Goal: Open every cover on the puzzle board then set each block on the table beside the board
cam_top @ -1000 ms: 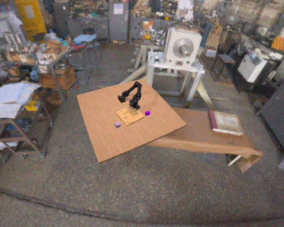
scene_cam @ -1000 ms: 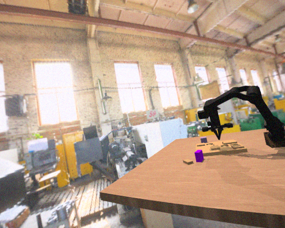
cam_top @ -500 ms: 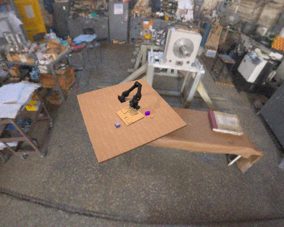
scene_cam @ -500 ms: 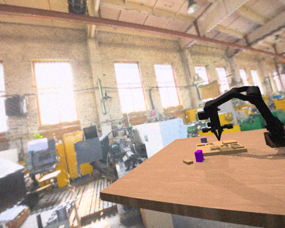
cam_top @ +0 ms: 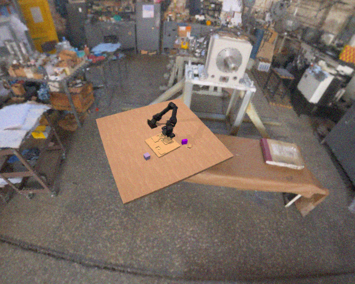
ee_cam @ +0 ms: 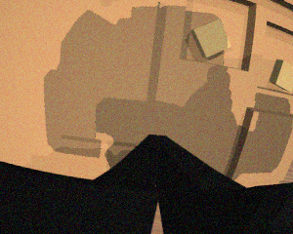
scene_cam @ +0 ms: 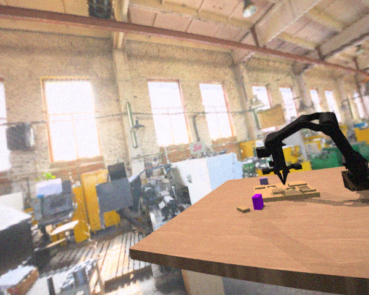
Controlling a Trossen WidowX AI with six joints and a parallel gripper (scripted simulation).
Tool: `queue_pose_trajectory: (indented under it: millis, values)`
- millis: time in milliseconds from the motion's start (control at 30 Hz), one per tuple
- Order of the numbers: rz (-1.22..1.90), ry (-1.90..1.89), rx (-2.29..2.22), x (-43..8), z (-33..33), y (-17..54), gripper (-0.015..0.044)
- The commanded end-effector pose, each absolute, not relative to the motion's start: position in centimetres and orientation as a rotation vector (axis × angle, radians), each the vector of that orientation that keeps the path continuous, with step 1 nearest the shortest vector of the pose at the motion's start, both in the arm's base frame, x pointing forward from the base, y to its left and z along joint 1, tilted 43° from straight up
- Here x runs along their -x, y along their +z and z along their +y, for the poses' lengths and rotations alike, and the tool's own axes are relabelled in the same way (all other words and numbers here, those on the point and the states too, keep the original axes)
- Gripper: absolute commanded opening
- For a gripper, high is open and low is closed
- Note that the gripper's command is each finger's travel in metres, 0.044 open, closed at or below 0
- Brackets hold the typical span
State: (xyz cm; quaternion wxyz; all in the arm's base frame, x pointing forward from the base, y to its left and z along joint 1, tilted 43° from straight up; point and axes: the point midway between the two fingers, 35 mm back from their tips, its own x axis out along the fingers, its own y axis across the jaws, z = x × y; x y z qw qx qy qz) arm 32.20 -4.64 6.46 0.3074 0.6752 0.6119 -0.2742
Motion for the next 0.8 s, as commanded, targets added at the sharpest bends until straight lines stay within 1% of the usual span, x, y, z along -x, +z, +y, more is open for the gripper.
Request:
queue_pose_trajectory:
  millis: [0,767]
  values:
    - [1.619,-0.725,-1.794,-32.3,-4.3,6.1,0.0000]
    - [1.620,-0.723,-1.795,-32.4,-2.7,4.5,0.0000]
